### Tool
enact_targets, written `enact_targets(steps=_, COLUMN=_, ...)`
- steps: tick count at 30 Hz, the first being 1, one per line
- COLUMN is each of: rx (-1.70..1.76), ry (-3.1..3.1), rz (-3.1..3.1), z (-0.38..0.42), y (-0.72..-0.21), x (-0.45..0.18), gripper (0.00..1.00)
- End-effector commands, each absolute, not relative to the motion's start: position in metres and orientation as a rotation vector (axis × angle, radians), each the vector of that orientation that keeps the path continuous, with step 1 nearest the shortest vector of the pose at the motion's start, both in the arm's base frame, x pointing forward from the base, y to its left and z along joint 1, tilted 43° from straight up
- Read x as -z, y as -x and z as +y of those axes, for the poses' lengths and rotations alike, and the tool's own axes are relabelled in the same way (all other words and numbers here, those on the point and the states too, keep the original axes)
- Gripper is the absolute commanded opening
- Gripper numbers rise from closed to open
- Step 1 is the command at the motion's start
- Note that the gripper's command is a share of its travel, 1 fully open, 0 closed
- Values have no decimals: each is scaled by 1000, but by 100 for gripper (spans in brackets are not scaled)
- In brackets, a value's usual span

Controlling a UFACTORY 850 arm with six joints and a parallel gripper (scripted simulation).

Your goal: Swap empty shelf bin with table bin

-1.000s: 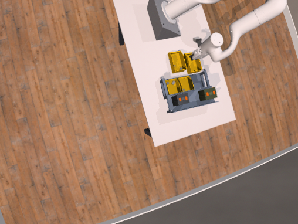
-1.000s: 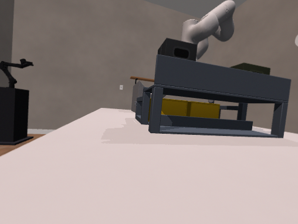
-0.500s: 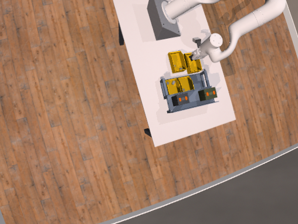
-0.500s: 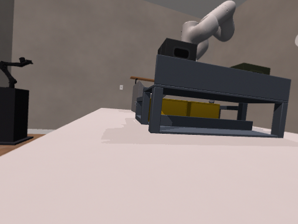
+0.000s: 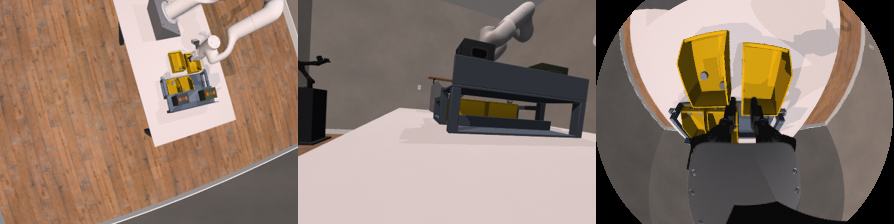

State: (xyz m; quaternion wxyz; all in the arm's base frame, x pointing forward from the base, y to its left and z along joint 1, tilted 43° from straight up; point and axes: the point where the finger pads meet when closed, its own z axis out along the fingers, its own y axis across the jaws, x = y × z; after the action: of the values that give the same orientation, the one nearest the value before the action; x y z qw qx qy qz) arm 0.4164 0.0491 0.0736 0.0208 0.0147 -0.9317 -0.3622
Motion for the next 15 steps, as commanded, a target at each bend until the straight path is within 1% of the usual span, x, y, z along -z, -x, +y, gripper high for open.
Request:
enact_targets(steps=1, rx=1124, ry=-46, rz=-2891, z=52, y=-417, x=-70, gripper=26)
enact_targets(steps=15, rx=1124, ry=-46, rz=-2891, z=69, y=-416, x=-52, gripper=26)
